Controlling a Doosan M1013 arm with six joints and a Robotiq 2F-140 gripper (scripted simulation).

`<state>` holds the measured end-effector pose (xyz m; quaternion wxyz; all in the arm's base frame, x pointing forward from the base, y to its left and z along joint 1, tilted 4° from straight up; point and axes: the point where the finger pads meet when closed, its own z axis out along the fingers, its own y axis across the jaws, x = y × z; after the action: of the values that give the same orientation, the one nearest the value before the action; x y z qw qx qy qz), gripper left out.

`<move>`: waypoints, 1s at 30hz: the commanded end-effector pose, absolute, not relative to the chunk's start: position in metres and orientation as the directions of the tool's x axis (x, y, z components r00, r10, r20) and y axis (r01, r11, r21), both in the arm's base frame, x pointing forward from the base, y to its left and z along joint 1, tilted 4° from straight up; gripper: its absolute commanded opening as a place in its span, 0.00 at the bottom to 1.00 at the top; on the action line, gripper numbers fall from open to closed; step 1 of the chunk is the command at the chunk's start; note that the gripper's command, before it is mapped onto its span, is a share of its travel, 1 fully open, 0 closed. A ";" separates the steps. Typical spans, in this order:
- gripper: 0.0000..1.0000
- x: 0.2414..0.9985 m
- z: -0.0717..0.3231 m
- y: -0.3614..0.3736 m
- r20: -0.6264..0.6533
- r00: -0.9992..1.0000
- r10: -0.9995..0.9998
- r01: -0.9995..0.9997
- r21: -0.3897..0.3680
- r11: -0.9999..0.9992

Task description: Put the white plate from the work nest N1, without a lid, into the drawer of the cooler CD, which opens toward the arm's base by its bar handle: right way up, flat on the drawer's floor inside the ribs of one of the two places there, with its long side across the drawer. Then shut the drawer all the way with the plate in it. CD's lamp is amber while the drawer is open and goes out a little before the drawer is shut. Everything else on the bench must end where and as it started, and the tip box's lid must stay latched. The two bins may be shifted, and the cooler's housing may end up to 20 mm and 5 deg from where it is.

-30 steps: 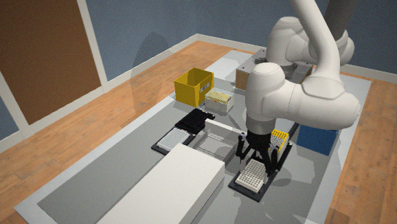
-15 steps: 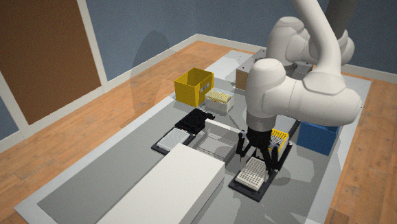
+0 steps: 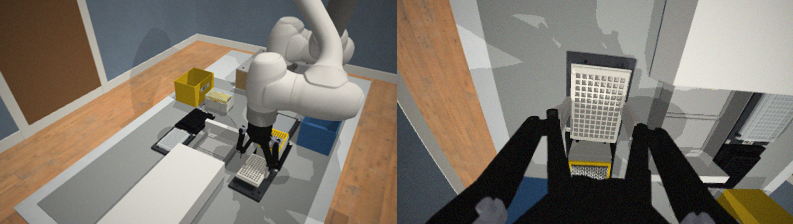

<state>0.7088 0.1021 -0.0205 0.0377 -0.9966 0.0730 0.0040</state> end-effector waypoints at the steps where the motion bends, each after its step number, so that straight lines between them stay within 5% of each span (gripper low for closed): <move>1: 0.00 0.709 -0.018 0.102 -0.013 0.989 -0.145 -0.146 -0.075 -0.986; 30: 0.00 0.709 0.018 0.099 -0.013 0.989 -0.145 -0.146 -0.075 -0.986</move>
<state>0.7089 0.0993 0.0158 0.0377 -0.9966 0.0730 0.0040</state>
